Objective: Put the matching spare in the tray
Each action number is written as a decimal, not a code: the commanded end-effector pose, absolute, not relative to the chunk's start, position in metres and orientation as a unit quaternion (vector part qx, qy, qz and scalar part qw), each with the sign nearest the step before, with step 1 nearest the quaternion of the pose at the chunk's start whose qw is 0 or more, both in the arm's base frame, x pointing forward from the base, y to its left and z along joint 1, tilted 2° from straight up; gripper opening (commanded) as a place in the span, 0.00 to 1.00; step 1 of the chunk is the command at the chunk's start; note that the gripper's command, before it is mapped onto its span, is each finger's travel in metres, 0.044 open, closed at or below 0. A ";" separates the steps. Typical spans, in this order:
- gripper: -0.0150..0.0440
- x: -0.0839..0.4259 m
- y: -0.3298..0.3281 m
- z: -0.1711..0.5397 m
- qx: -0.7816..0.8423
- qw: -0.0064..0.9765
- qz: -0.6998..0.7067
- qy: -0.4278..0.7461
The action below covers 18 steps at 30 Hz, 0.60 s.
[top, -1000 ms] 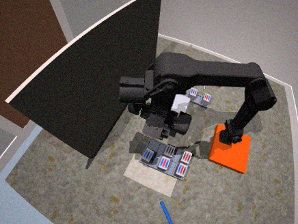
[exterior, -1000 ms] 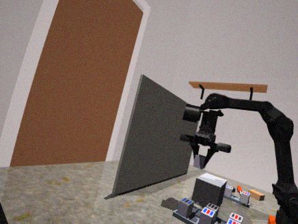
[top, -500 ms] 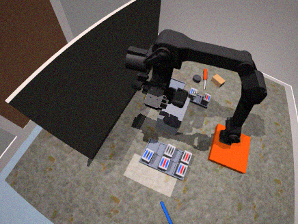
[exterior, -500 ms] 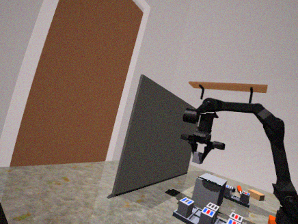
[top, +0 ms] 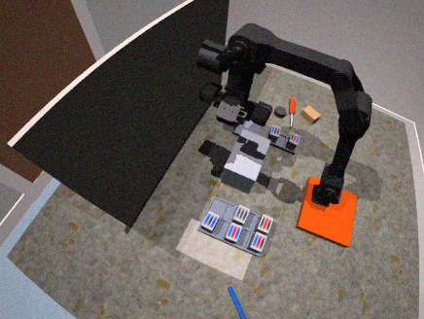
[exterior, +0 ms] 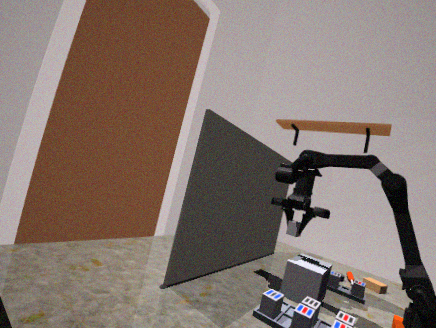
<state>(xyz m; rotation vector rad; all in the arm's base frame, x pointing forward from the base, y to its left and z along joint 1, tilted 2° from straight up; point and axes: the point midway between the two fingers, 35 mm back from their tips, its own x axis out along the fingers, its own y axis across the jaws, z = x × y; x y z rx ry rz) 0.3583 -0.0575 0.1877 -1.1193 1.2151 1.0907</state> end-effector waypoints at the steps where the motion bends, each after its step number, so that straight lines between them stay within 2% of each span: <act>1: 0.25 0.360 -0.074 0.189 -0.477 0.550 0.457 0.511; 18: 0.25 0.333 -0.178 0.185 -0.487 0.536 0.468 0.506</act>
